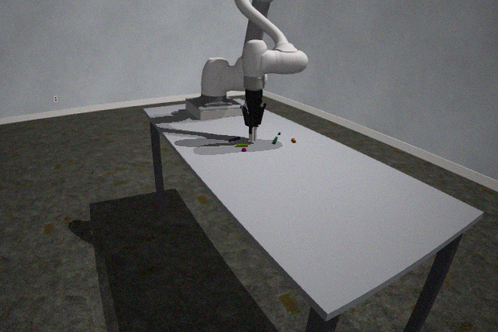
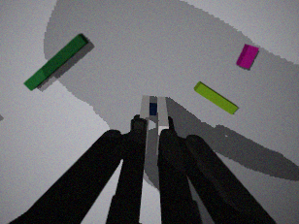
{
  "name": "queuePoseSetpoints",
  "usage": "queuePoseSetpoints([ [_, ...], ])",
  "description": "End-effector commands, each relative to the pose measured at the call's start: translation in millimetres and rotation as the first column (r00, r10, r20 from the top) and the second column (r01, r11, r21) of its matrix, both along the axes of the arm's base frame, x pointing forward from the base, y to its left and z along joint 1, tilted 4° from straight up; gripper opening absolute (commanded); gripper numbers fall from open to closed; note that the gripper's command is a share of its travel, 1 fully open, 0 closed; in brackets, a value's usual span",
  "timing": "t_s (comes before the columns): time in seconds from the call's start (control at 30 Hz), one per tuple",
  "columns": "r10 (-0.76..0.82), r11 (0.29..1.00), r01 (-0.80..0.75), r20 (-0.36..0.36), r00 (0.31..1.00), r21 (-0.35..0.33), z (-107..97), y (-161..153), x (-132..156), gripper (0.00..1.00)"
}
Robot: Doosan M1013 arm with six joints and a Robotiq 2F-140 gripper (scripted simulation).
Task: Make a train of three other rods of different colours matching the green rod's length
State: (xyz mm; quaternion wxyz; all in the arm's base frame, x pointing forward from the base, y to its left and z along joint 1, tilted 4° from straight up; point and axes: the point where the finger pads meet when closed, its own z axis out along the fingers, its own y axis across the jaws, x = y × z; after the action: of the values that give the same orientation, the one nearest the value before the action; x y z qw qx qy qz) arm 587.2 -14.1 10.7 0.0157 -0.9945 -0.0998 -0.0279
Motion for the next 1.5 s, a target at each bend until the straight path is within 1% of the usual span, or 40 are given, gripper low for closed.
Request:
queuePoseSetpoints([
  [0.0, 0.000, 1.000, 0.000, 0.000, 1.000, 0.000, -1.9, 0.1, 0.1, 0.03],
  [0.37, 0.000, 1.000, 0.000, 0.000, 1.000, 0.000, -9.4, 0.4, 0.5, 0.03],
  [1.47, 0.000, 1.000, 0.000, 0.000, 1.000, 0.000, -9.6, 0.4, 0.5, 0.03],
])
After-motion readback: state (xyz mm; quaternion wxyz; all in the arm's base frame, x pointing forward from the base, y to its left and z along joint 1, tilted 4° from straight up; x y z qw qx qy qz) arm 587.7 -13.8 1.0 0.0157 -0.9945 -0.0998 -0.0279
